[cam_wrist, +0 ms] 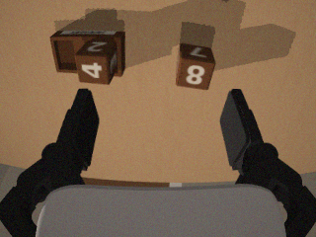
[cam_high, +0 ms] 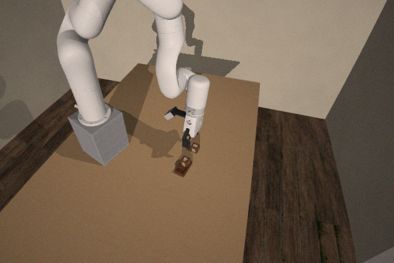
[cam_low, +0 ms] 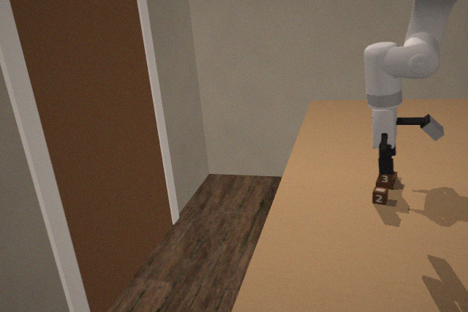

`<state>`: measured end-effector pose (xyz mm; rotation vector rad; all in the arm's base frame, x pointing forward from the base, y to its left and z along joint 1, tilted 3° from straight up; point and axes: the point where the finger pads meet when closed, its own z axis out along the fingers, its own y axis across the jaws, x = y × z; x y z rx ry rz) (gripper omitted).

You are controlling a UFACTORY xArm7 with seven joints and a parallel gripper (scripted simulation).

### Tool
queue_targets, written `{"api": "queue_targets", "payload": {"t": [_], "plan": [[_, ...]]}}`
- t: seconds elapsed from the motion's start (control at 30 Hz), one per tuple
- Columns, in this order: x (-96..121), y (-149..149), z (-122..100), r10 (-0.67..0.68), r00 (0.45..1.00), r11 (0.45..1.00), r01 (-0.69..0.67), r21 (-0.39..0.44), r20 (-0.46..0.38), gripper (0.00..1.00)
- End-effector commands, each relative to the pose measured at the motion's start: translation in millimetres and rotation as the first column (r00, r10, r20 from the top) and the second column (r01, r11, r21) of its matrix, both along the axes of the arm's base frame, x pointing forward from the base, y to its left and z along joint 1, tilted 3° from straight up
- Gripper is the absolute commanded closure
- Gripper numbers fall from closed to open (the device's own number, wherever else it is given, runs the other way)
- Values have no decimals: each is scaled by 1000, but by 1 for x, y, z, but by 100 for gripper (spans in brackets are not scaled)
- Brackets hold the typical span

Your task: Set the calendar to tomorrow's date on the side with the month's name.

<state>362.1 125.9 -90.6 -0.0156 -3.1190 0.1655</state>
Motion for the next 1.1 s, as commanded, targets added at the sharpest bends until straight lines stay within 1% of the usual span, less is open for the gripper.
{"api": "queue_targets", "payload": {"t": [0.0, 0.03, 0.1, 0.13, 0.17, 0.27, 0.3, 0.33, 0.47, 0.5, 0.53, 0.57, 0.6, 0.67, 0.7, 0.73, 0.77, 0.8, 0.83, 0.87, 0.9, 0.93, 0.97, 1.03, 1.07], "plan": [[2, 1, 0, 171, 985, 985, -171, 22, -9, 0], [2, 1, 0, 195, 981, 981, -194, 23, -10, 0], [2, 1, 0, 195, 981, 981, -194, 23, -10, 0], [2, 2, 0, 301, 954, 953, -300, 28, -16, 0], [2, 3, 0, 346, 938, 938, -345, 31, -18, 0], [3, 4, 1, 402, 916, 915, -401, 34, -20, 0], [3, 5, 1, 480, 877, 877, -479, 39, -22, 0], [3, 5, 1, 496, 868, 868, -495, 40, -22, 0], [4, 8, 2, 653, 757, 757, -651, 50, -22, 0], [5, 8, 2, 658, 752, 752, -657, 51, -22, 0], [5, 10, 2, 719, 695, 695, -717, 54, -21, 0], [5, 10, 2, 726, 687, 687, -724, 55, -20, 0], [6, 11, 3, 772, 635, 635, -770, 57, -19, 0], [6, 11, 3, 772, 635, 635, -770, 57, -19, 0], [6, 12, 3, 784, 620, 620, -782, 58, -18, 0], [7, 13, 4, 833, 553, 553, -831, 60, -15, 0], [7, 15, 5, 867, 498, 498, -865, 62, -12, 0], [7, 15, 5, 874, 486, 486, -872, 62, -11, 0], [8, 16, 5, 898, 439, 439, -896, 62, -9, 0], [8, 17, 6, 906, 422, 422, -905, 62, -8, 0], [9, 18, 6, 932, 362, 361, -930, 62, -5, 0], [9, 19, 7, 949, 314, 314, -948, 62, -2, 0], [9, 20, 7, 952, 306, 306, -950, 61, -2, 0], [10, 22, 9, 978, 211, 210, -976, 59, 3, 0], [11, 23, 9, 985, 172, 172, -984, 57, 5, 0]]}}
